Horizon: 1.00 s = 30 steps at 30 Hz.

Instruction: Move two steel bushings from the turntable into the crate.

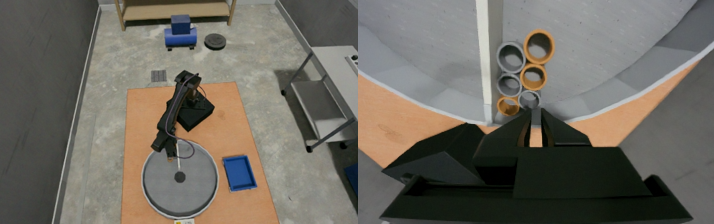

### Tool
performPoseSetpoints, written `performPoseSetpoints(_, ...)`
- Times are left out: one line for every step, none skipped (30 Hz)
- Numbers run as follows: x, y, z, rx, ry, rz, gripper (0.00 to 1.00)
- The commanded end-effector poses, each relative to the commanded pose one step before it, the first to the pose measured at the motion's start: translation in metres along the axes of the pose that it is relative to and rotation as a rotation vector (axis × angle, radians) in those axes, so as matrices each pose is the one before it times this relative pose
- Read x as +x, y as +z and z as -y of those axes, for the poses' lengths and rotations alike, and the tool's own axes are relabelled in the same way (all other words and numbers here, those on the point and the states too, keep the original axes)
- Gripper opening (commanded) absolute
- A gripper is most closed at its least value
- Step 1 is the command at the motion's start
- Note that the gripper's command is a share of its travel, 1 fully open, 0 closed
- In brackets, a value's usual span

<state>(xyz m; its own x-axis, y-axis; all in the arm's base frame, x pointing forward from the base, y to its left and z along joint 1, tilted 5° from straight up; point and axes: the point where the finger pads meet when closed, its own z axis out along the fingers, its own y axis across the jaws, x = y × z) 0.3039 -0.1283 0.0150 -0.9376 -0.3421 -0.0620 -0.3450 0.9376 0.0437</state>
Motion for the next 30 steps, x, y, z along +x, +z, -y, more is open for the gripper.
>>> performPoseSetpoints(-0.00363,-0.01177,0.00711,0.03068,0.00343,0.04553,0.13)
performPoseSetpoints(-0.00129,-0.00109,0.00120,0.00348,0.00040,0.00337,0.13)
performPoseSetpoints(0.00002,0.00000,-0.00002,-0.00008,0.00010,-0.00008,0.13)
performPoseSetpoints(0.00146,-0.00001,-0.00151,-0.00607,0.00073,-0.00588,0.13)
performPoseSetpoints(0.00010,0.00000,-0.00010,-0.00040,0.00005,-0.00039,0.13)
performPoseSetpoints(0.00000,0.00000,0.00000,0.00000,0.00000,0.00000,0.13)
performPoseSetpoints(0.00000,0.00000,0.00000,0.00000,0.00000,0.00000,0.13)
performPoseSetpoints(0.00000,0.00000,0.00000,0.00000,0.00000,0.00000,0.13)
performPoseSetpoints(0.00000,0.00000,0.00000,0.00000,0.00000,0.00000,0.13)
performPoseSetpoints(0.00000,0.00000,0.00000,0.00000,0.00000,0.00000,0.13)
performPoseSetpoints(0.00000,0.00000,0.00000,0.00000,0.00000,0.00000,0.13)
performPoseSetpoints(0.00000,0.00000,0.00000,0.00000,0.00000,0.00000,0.13)
performPoseSetpoints(0.00000,0.00000,0.00000,0.00000,0.00000,0.00000,0.13)
performPoseSetpoints(0.00000,0.00000,0.00000,0.00000,0.00000,0.00000,0.13)
performPoseSetpoints(0.00000,0.00000,0.00000,0.00000,0.00000,0.00000,0.13)
performPoseSetpoints(0.00000,0.00000,0.00000,0.00000,0.00000,0.00000,0.13)
performPoseSetpoints(0.00000,0.00000,0.00000,0.00000,0.00000,0.00000,0.13)
performPoseSetpoints(0.00000,0.00000,0.00000,0.00000,0.00000,0.00000,0.13)
performPoseSetpoints(0.00000,0.00000,0.00000,0.00000,0.00000,0.00000,0.13)
performPoseSetpoints(0.00000,0.00000,0.00000,0.00000,0.00000,0.00000,0.13)
performPoseSetpoints(0.00000,0.00000,0.00000,0.00000,0.00000,0.00000,0.13)
performPoseSetpoints(0.00000,0.00000,0.00000,0.00000,0.00000,0.00000,0.13)
performPoseSetpoints(0.00000,0.00000,0.00000,0.00000,0.00000,0.00000,0.13)
performPoseSetpoints(0.00000,0.00000,0.00000,0.00000,0.00000,0.00000,0.13)
performPoseSetpoints(0.00000,0.00000,0.00000,0.00000,0.00000,0.00000,0.13)
performPoseSetpoints(0.00000,0.00000,0.00000,0.00000,0.00000,0.00000,0.13)
performPoseSetpoints(0.00000,0.00000,0.00000,0.00000,0.00000,0.00000,0.13)
performPoseSetpoints(0.00000,0.00000,0.00000,0.00000,0.00000,0.00000,0.13)
performPoseSetpoints(0.00000,0.00000,0.00000,0.00000,0.00000,0.00000,0.13)
performPoseSetpoints(0.00000,0.00000,0.00000,0.00000,0.00000,0.00000,0.13)
